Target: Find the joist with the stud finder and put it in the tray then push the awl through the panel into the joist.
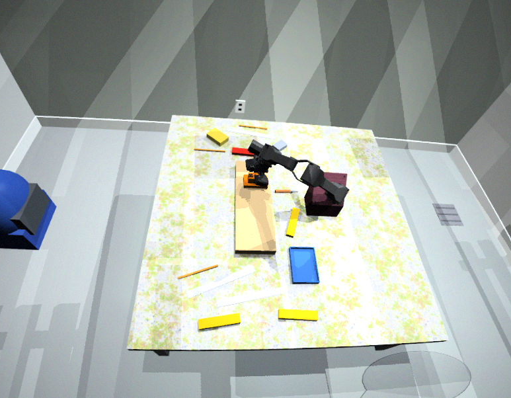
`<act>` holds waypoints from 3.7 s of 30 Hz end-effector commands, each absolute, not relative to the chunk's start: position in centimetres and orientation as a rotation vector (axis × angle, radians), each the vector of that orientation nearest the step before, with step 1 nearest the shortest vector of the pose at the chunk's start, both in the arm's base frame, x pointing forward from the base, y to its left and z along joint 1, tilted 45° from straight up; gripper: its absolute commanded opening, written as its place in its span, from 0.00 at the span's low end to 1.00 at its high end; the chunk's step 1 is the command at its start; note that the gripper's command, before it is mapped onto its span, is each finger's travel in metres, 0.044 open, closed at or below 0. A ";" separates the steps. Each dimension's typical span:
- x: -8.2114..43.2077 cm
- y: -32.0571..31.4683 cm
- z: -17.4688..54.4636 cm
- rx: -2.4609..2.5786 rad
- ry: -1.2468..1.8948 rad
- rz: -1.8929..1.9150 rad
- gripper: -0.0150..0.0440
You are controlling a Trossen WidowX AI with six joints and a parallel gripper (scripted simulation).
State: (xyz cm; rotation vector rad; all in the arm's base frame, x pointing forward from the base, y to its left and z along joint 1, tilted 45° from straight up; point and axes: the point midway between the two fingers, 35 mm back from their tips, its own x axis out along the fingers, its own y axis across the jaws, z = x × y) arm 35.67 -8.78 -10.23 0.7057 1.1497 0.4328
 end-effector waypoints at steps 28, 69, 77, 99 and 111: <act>35.3 -12.7 -14.1 0.703 1.153 0.424 0.25; 34.9 -19.5 -11.8 0.698 1.155 0.420 0.25; 34.1 -22.1 -9.0 0.698 1.156 0.420 0.25; 38.6 -14.1 -0.1 0.442 1.102 0.579 0.25; 39.5 -7.6 5.6 0.276 1.039 0.699 0.25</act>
